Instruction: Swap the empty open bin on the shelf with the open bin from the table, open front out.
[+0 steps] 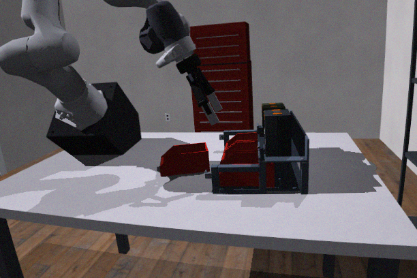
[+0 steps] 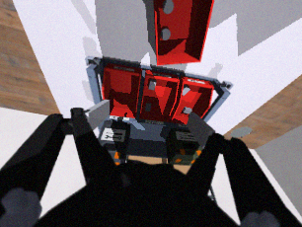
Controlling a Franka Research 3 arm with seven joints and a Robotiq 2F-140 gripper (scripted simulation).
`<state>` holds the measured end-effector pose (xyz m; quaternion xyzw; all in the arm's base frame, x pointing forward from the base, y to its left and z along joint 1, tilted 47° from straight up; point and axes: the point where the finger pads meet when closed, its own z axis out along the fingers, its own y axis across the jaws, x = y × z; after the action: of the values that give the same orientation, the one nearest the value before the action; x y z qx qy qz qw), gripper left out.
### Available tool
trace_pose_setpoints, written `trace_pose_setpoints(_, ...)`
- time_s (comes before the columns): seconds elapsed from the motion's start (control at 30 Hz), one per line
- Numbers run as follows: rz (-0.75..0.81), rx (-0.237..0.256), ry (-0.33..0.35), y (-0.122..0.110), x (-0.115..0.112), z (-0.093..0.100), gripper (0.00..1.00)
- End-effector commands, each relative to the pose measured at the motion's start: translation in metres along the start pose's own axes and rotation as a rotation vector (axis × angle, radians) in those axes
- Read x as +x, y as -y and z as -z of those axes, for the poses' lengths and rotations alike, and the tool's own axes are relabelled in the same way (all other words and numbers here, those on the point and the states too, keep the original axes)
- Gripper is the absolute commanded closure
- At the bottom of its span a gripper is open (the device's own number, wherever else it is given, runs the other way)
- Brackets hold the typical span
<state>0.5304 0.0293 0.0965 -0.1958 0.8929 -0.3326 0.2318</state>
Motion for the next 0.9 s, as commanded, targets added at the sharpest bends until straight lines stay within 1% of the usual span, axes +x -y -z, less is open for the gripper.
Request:
trace_pose_setpoints(0.0, -0.017, 0.001, 0.005, -0.0012, -0.002, 0.0007, 0.0)
trace_pose_setpoints(0.87, -0.023, 0.002, 0.009, -0.0036, -0.0021, 0.0006, 0.0)
